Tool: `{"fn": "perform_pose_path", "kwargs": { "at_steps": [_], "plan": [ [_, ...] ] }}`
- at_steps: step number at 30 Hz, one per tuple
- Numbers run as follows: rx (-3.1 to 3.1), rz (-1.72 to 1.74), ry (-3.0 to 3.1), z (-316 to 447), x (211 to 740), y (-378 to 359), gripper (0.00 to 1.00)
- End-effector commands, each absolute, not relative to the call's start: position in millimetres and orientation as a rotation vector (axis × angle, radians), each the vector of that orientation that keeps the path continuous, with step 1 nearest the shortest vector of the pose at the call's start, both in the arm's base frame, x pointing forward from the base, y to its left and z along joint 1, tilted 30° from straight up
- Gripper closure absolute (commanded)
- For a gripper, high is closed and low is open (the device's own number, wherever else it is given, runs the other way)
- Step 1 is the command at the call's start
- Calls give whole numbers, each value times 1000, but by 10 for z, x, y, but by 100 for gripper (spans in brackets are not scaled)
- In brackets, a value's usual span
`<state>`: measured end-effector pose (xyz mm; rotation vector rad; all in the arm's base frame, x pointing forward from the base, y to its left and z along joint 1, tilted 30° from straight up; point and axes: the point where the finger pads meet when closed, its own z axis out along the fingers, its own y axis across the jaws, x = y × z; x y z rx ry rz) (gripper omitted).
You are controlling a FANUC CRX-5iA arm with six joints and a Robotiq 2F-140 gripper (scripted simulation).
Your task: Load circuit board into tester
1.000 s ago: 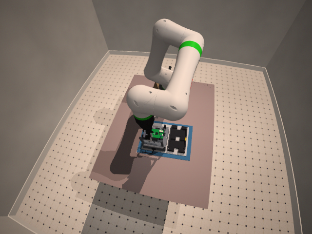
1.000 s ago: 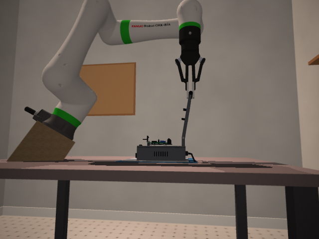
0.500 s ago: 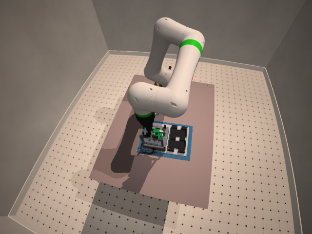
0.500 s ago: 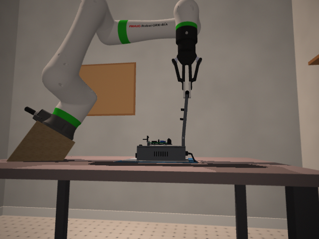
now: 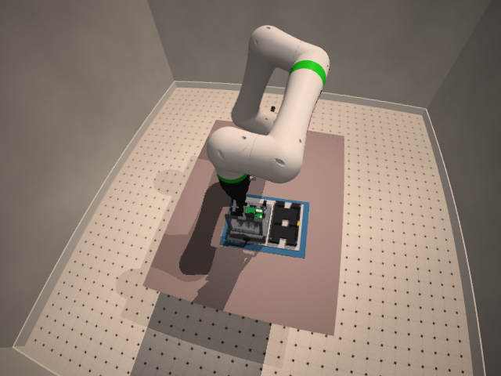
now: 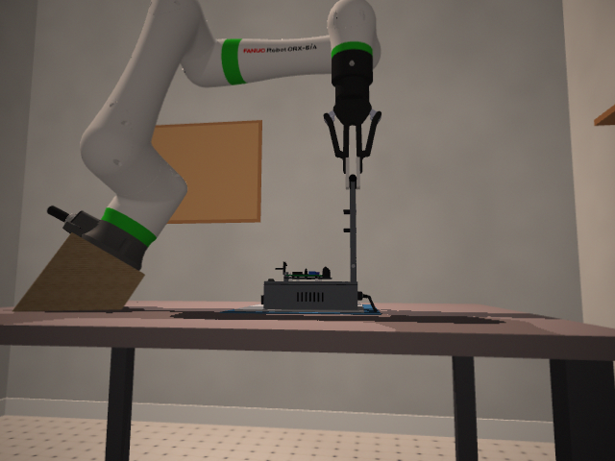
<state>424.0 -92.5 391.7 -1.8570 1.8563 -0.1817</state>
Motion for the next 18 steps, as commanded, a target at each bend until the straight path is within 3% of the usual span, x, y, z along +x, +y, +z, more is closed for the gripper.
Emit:
{"fn": "perform_pose_path", "kwargs": {
  "at_steps": [1, 18],
  "plan": [
    [-1857, -181, 1857, 3901, 4208, -923, 100],
    [-1857, -181, 1857, 3779, 4001, -904, 100]
  ]
}}
